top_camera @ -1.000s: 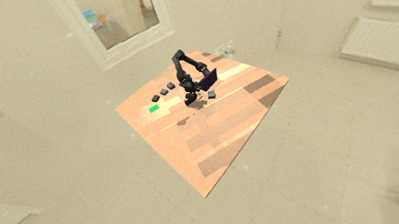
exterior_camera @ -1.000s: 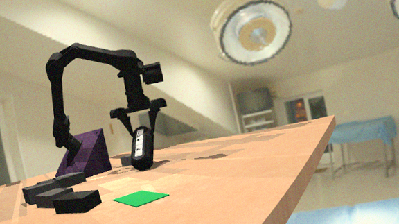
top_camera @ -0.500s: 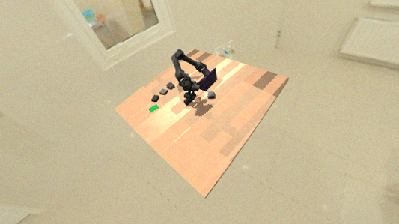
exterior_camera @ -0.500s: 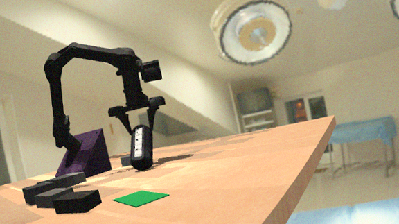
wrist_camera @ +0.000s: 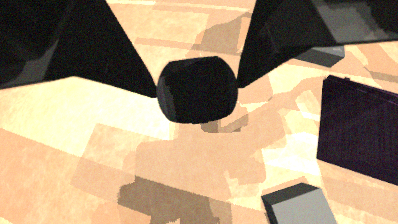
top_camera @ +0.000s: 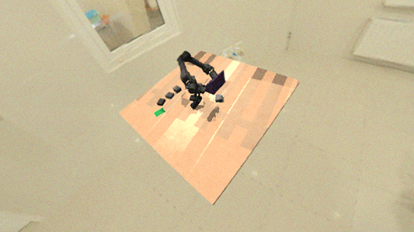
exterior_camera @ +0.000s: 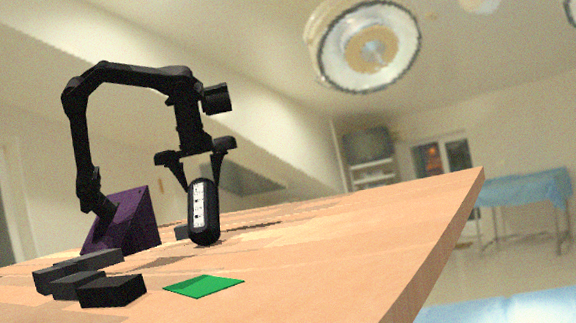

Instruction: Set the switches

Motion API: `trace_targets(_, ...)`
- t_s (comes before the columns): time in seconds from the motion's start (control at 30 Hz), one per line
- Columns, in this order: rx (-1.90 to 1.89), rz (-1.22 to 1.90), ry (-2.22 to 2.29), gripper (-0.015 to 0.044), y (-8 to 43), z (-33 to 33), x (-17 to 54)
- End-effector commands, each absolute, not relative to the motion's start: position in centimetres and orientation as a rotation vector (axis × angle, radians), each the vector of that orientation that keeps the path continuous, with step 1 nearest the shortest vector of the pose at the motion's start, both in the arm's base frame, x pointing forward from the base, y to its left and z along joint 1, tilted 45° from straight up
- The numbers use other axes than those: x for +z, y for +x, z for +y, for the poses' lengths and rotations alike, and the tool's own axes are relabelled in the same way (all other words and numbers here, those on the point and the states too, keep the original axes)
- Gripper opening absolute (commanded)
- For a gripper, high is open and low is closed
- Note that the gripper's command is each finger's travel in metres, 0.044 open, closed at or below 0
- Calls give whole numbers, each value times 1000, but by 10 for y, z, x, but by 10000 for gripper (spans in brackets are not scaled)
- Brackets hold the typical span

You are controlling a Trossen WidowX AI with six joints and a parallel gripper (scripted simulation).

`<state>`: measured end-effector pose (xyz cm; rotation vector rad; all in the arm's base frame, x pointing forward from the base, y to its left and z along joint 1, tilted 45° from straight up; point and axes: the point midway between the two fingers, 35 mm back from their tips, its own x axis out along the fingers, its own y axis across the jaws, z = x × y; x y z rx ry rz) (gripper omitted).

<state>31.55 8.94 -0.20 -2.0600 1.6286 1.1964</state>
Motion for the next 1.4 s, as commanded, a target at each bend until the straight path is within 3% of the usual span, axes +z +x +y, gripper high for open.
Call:
trace_targets(0.0,1173,1625,-2075,338,320,86,7)
trace_targets(1.37,1172,1626,-2076,338,334,72,34)
